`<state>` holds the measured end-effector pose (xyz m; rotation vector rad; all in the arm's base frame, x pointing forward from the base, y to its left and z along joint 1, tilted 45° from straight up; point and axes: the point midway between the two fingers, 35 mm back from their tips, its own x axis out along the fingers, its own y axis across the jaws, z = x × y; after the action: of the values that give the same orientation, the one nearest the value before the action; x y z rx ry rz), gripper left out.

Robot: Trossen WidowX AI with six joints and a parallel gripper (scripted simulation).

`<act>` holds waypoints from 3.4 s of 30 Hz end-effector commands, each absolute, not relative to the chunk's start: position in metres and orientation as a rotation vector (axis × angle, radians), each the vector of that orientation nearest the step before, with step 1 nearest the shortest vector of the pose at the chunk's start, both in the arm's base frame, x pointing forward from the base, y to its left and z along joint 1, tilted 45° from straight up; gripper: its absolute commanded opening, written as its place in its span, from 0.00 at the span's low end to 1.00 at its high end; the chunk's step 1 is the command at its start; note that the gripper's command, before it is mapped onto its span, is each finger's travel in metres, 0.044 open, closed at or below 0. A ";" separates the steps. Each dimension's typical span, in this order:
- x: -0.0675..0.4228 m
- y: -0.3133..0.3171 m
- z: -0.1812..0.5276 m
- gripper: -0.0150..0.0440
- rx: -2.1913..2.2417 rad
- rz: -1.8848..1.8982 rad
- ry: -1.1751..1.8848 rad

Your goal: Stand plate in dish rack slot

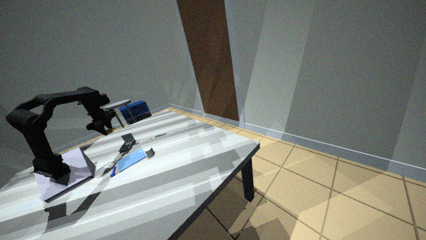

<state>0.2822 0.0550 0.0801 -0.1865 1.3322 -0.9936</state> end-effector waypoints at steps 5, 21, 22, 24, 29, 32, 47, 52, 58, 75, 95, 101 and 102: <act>0.274 0.062 0.071 0.25 -0.147 -1.032 1.309; 0.264 0.037 0.031 0.25 -0.094 -0.758 1.636; 0.263 0.035 0.028 0.25 -0.088 -0.736 1.651; 0.262 0.032 0.024 0.25 -0.075 -0.691 1.681; 0.260 0.027 0.013 0.25 -0.057 -0.559 1.742; 0.260 0.025 0.006 0.25 -0.047 -0.476 1.768; 0.258 0.013 -0.020 0.25 -0.014 -0.040 1.780; 0.259 0.009 -0.027 0.25 -0.016 0.102 1.741; 0.260 0.004 -0.034 0.25 -0.029 0.264 1.669; 0.262 -0.010 -0.043 0.25 -0.149 0.635 1.346; 0.262 -0.030 -0.039 0.25 -0.457 0.860 0.845; 0.260 -0.036 -0.034 0.25 -0.582 0.882 0.689; 0.259 -0.037 -0.034 0.25 -0.604 0.883 0.664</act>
<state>0.2619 -0.0347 -0.0371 -0.5238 0.7642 0.8705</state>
